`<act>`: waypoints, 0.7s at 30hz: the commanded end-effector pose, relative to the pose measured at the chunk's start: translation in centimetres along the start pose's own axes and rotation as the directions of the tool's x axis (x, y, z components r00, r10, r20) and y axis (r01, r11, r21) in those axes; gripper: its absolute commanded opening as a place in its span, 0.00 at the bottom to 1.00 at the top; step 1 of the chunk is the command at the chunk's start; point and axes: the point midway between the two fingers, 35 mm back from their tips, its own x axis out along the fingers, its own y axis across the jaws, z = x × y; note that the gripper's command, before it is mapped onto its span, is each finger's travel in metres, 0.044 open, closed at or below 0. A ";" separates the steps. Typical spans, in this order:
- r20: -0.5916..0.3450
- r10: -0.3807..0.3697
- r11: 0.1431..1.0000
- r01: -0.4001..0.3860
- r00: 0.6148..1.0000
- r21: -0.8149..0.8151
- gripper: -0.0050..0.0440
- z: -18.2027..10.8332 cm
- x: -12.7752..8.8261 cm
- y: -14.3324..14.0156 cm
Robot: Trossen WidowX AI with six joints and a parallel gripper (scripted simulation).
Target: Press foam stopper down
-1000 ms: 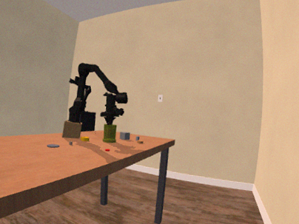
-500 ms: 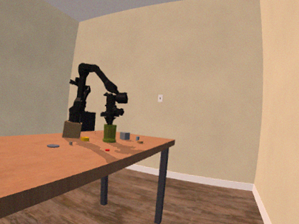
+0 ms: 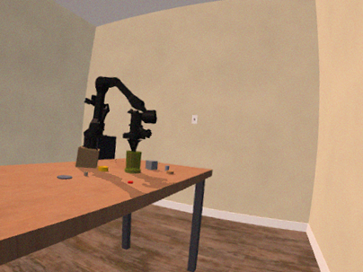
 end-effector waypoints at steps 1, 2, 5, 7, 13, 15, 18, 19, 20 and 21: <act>0.018 -0.002 1.000 0.002 1.000 0.002 0.10 0.7 -3.2 0.0; 0.018 -0.002 1.000 0.002 1.000 0.002 0.10 0.7 -4.6 0.0; 0.045 -0.003 1.000 0.003 0.999 0.000 0.10 1.0 -8.2 0.0; 0.022 -0.002 1.000 0.002 1.000 0.001 0.10 0.5 -8.4 0.0; 0.017 -0.002 1.000 0.002 1.000 0.002 0.10 0.4 -8.5 0.0; 0.016 -0.002 1.000 0.002 1.000 0.007 0.10 0.3 -8.1 0.0; 0.016 -0.002 1.000 0.002 1.000 0.007 0.10 0.3 -8.1 0.0; 0.016 -0.002 1.000 0.002 1.000 0.007 0.10 0.3 -8.1 0.0; 0.016 -0.002 1.000 0.002 1.000 0.007 0.10 0.3 -8.1 0.0; 0.016 -0.002 1.000 0.002 1.000 0.007 0.10 0.3 -8.1 0.0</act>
